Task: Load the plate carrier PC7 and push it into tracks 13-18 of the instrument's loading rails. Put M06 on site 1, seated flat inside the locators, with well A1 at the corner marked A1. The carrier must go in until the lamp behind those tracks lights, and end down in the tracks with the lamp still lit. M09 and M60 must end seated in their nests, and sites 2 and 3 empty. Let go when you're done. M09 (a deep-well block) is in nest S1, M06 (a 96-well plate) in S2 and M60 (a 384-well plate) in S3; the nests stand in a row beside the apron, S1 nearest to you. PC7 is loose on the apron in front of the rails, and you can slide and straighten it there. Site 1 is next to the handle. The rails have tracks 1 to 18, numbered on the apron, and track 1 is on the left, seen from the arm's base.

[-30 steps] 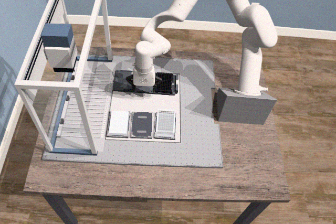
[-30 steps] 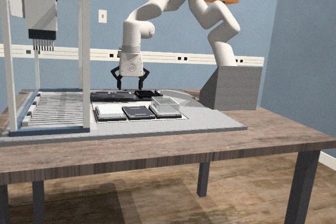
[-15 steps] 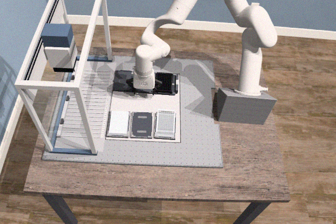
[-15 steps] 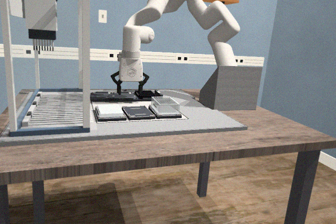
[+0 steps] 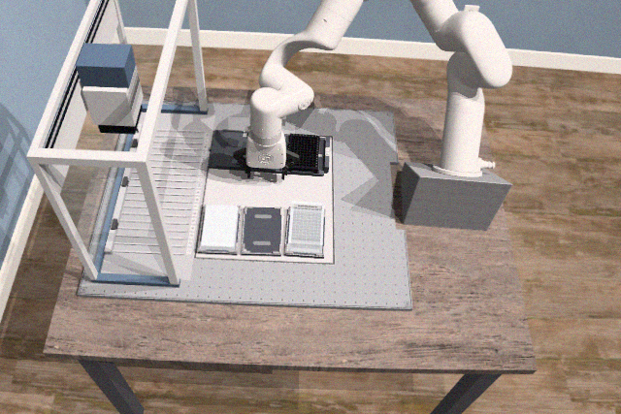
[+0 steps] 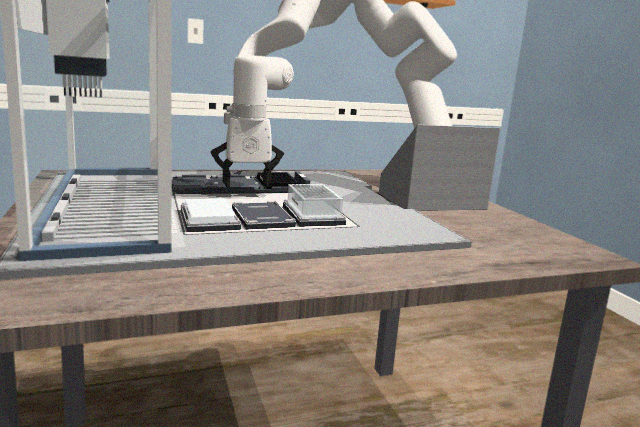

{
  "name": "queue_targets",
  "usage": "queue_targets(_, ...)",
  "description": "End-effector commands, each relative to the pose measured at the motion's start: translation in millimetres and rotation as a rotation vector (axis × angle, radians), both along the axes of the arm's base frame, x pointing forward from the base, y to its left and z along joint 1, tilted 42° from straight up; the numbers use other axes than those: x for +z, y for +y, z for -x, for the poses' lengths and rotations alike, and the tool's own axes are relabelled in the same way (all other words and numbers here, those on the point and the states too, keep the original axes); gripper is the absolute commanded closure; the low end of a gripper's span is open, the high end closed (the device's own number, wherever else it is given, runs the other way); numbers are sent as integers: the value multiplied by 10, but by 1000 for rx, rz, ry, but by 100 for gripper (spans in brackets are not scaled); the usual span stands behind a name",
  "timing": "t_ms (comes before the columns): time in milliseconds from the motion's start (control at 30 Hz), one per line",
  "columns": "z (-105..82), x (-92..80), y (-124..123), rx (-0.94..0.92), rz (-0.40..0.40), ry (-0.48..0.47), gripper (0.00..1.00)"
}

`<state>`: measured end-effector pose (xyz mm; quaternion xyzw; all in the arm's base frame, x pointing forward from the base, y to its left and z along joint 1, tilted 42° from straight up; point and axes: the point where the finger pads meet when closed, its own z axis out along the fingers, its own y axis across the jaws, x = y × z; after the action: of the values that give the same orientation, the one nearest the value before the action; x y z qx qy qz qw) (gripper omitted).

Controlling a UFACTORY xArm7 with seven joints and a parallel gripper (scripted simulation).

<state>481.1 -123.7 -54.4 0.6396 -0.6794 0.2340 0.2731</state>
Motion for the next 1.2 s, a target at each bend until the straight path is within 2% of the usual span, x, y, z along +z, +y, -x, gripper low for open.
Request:
queue_targets(0,-16,5,16,3,-2,-3,0)
queue_targets(1167,-2,-143,-117,3,-2,-3,0)
